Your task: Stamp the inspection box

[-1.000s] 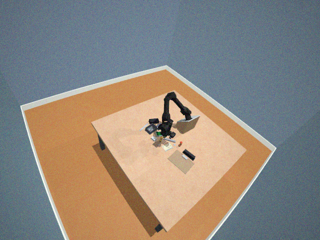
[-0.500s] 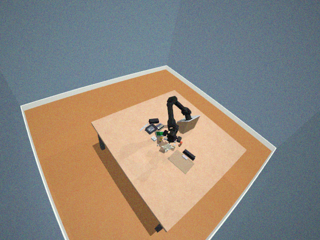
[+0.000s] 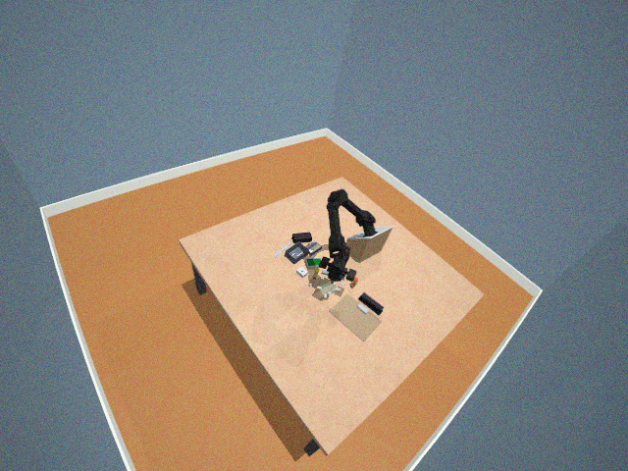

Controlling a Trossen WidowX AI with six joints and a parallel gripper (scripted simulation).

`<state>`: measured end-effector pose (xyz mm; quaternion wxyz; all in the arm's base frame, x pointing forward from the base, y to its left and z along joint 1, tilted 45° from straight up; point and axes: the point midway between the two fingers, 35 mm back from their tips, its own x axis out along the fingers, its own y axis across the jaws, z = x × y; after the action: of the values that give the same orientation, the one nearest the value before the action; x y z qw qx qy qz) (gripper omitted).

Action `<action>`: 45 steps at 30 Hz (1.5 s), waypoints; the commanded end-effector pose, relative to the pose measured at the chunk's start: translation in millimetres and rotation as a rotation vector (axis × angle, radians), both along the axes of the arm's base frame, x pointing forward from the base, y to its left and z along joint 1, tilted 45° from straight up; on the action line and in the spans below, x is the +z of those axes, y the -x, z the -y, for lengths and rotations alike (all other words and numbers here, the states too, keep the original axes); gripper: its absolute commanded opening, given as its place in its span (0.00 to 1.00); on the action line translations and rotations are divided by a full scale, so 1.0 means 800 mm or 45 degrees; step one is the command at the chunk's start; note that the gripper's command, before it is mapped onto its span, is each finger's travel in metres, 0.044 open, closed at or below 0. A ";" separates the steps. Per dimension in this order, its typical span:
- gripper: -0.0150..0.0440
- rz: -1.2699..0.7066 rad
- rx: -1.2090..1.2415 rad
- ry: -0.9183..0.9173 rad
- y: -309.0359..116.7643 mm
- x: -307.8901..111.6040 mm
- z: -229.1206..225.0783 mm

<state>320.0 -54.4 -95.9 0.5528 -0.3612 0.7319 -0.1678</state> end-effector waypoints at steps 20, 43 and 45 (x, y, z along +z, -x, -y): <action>0.25 -0.003 0.006 -0.004 0.002 -0.015 0.013; 0.25 -0.001 0.009 -0.005 0.005 -0.028 0.026; 0.25 -0.001 0.009 -0.005 0.005 -0.029 0.028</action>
<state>317.3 -74.6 -118.0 0.5561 -0.3595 0.7310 -0.1650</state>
